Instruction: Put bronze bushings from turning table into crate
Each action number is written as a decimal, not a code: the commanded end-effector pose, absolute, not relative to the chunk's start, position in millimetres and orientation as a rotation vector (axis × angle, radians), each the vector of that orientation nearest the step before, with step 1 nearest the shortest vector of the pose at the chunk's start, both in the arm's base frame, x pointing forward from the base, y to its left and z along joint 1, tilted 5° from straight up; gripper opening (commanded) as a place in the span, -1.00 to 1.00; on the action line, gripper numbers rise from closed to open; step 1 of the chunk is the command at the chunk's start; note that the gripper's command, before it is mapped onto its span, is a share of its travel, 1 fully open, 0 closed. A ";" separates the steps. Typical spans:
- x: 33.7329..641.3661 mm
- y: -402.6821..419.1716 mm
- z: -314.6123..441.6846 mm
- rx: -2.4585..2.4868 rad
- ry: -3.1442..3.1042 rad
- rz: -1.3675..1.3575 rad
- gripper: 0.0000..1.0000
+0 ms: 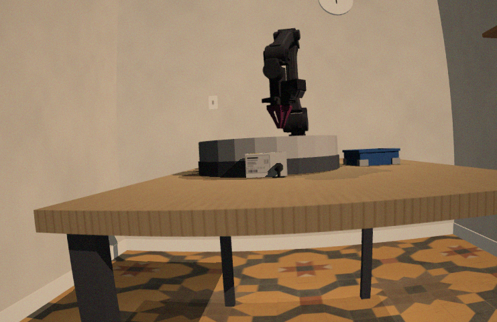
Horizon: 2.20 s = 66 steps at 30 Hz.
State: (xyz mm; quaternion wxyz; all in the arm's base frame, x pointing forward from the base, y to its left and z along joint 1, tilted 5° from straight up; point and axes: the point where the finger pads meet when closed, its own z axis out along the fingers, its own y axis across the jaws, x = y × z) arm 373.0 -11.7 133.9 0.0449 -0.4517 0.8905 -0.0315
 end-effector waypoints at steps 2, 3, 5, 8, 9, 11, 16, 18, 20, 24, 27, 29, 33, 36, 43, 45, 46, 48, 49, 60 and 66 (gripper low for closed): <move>369.4 -10.2 137.3 -1.361 2.709 -0.108 -0.75; 368.8 -10.3 138.3 -1.360 2.707 -0.110 -0.75; 367.8 -10.7 138.1 -1.360 2.707 -0.110 -0.75; 367.6 -10.7 136.1 -1.362 2.711 -0.106 -0.75; 367.6 -10.7 128.2 -1.372 2.730 -0.090 -0.75; 367.6 -10.7 128.1 -1.372 2.730 -0.090 -0.75; 367.6 -10.7 128.1 -1.372 2.730 -0.090 -0.75; 367.6 -10.7 128.1 -1.372 2.730 -0.090 -0.75; 367.6 -10.7 128.1 -1.372 2.730 -0.090 -0.75; 367.6 -10.7 128.1 -1.372 2.730 -0.090 -0.75; 367.6 -10.7 128.1 -1.372 2.730 -0.090 -0.75; 367.6 -10.7 128.1 -1.372 2.730 -0.090 -0.75; 367.6 -10.7 128.1 -1.372 2.730 -0.090 -0.75; 367.6 -10.7 128.1 -1.372 2.730 -0.090 -0.75; 367.6 -10.7 128.1 -1.372 2.730 -0.090 -0.75; 369.3 -10.9 125.6 -1.371 2.728 -0.092 -0.75; 369.5 -11.1 123.2 -1.371 2.728 -0.092 -0.75; 370.1 -12.0 115.2 -1.371 2.728 -0.092 -0.75; 370.4 -12.5 110.4 -1.371 2.728 -0.092 -0.75; 369.4 -13.6 109.1 -1.363 2.713 -0.105 -0.75; 369.0 -13.6 105.8 -1.367 2.721 -0.098 -0.75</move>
